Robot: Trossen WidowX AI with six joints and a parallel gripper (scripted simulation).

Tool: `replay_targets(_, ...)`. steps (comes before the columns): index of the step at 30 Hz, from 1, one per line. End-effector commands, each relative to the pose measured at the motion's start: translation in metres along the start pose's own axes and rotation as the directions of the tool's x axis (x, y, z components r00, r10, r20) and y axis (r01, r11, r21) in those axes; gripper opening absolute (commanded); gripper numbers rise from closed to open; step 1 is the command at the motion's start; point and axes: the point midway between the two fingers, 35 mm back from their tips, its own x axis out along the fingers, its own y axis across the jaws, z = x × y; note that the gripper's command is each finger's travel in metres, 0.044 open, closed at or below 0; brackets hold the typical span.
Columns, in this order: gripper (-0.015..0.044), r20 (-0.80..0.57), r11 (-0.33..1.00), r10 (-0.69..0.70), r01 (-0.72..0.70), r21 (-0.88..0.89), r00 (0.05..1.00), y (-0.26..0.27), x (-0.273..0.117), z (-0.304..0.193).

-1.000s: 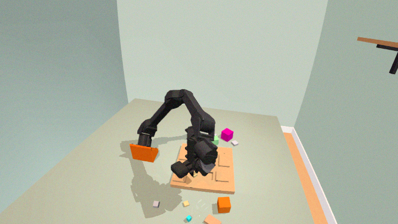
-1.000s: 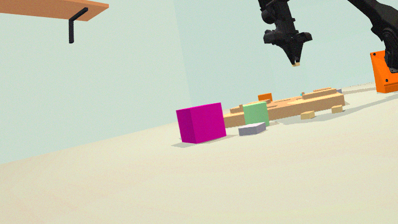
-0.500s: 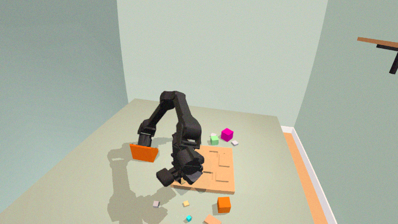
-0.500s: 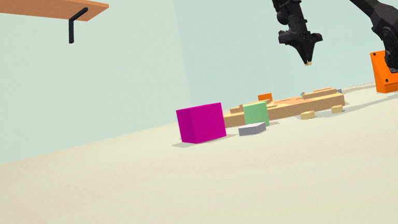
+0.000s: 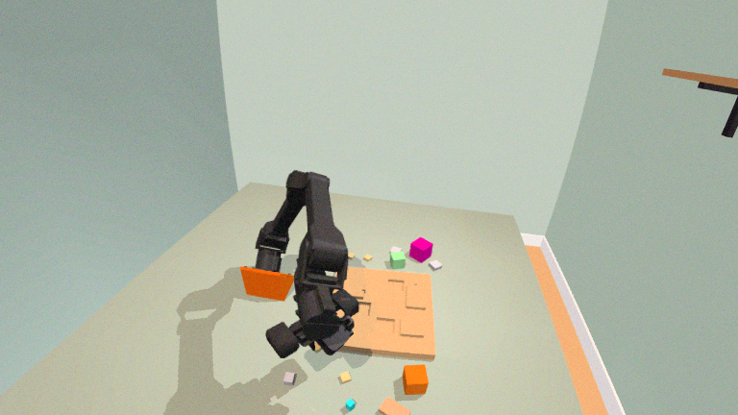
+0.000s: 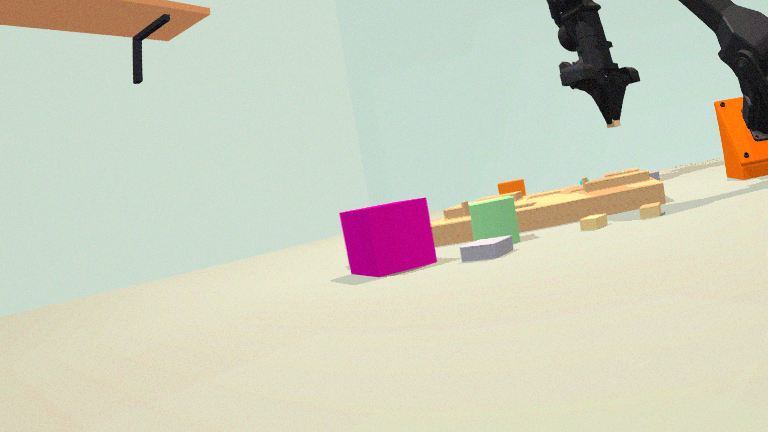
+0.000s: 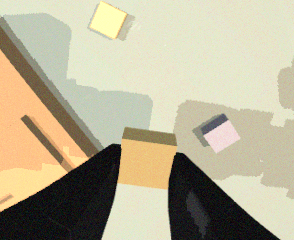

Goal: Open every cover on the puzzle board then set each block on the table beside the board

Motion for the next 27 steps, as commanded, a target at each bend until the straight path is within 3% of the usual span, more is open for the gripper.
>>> replay_targets(1,0.0080,-0.008,1.000,-0.002,0.002,-0.004,1.000,-0.002,0.007,0.000)
replay_targets(27,0.0080,-0.007,1.000,-0.001,0.001,-0.005,1.000,-0.002,0.050,0.004)
